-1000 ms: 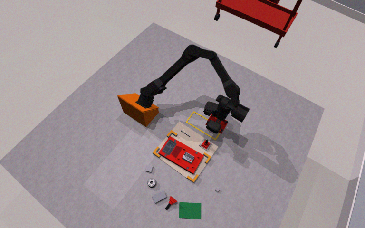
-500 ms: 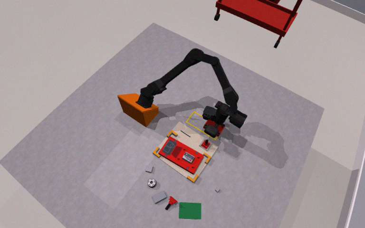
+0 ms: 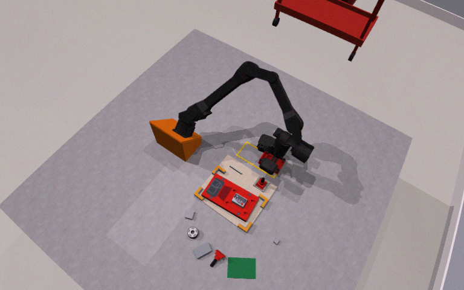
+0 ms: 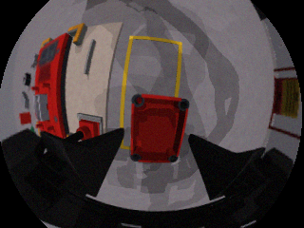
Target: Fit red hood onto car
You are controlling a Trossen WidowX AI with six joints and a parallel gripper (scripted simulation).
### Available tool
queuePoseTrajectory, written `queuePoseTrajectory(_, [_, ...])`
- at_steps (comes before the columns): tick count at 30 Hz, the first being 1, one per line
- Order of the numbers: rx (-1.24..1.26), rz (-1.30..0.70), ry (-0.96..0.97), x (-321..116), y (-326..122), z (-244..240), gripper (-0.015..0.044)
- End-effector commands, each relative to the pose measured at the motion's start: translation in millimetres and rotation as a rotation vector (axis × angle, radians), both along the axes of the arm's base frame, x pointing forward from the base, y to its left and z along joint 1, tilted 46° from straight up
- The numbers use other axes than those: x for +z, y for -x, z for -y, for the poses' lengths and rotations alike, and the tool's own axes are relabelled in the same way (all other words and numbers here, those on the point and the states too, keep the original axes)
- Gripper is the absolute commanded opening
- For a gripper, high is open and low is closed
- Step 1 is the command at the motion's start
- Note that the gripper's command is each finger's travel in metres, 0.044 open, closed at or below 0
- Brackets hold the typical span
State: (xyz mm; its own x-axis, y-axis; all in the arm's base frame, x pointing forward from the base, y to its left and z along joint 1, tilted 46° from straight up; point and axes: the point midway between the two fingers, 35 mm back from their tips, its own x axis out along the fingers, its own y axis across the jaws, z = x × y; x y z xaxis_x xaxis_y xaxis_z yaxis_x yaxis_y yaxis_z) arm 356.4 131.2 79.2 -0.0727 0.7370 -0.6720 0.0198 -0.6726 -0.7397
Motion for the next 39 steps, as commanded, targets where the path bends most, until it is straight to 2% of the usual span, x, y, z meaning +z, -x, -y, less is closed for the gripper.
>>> queuePoseTrajectory(1, [-0.02, 0.033, 0.011, 17.9, -1.6, 16.6, 0.044])
queuePoseTrajectory(7, [-0.069, 0.075, 0.037, 54.8, 4.1, 54.3, 0.044])
queuePoseTrajectory(23, [-0.062, 0.072, 0.031, 45.6, 1.1, 48.8, 0.044])
queuePoseTrajectory(39, [0.729, 1.143, 0.391, 3.9, -4.2, 39.5, 0.044])
